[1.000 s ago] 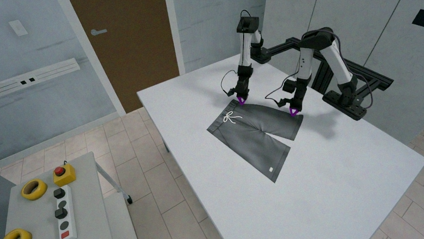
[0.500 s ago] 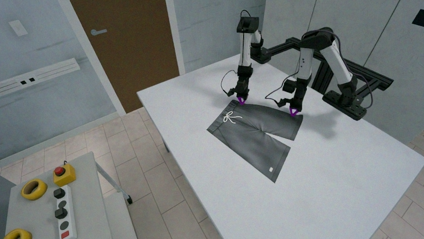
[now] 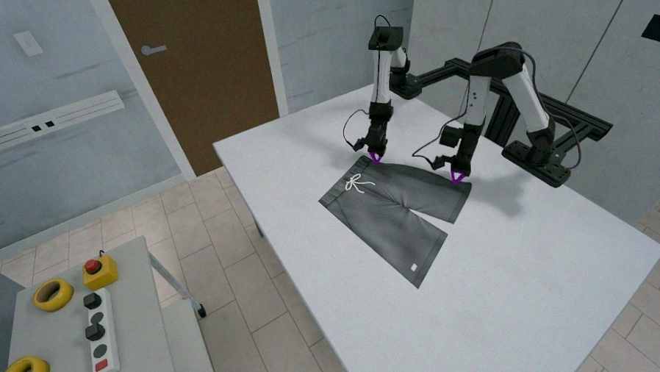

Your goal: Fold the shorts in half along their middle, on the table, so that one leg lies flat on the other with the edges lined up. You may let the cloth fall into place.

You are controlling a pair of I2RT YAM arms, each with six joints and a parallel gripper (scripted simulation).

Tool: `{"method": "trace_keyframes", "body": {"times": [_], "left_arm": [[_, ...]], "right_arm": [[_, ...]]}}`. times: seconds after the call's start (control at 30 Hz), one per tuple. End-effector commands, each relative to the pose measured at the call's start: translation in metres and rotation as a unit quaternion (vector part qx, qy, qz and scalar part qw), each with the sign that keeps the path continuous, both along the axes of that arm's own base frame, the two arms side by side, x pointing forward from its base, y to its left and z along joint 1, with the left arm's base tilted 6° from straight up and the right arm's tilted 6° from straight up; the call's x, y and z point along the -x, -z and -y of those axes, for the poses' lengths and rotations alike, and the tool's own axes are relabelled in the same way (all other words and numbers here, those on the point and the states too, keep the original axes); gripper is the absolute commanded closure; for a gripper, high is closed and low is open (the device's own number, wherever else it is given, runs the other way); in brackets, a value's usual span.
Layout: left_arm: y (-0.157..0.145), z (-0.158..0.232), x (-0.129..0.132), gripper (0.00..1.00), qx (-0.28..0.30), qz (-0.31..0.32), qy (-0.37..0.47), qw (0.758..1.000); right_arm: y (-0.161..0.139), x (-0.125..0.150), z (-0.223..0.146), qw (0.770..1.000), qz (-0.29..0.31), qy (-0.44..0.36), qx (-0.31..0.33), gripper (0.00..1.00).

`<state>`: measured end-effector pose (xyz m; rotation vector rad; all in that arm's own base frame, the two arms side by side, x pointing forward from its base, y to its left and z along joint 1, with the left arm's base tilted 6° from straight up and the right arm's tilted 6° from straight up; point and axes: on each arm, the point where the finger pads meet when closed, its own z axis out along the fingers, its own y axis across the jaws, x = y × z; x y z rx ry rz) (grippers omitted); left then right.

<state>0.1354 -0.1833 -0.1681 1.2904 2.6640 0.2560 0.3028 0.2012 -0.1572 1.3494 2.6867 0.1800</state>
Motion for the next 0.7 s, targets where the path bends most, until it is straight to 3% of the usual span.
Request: {"method": "trace_keyframes", "body": {"times": [0.0,0.4,0.67], "left_arm": [[-0.015,-0.008,-0.005,1.00,-0.014,0.007,0.009,1.000],[-0.035,-0.020,-0.014,1.00,-0.021,0.007,0.011,1.000],[-0.038,-0.006,-0.012,1.00,-0.005,0.003,0.020,1.000]], "right_arm": [[-0.029,-0.032,-0.025,0.998,0.052,0.003,-0.030,1.00],[-0.049,-0.046,-0.027,0.998,0.056,0.012,-0.032,1.00],[-0.060,-0.048,-0.036,0.998,0.059,0.006,-0.034,1.00]]}}
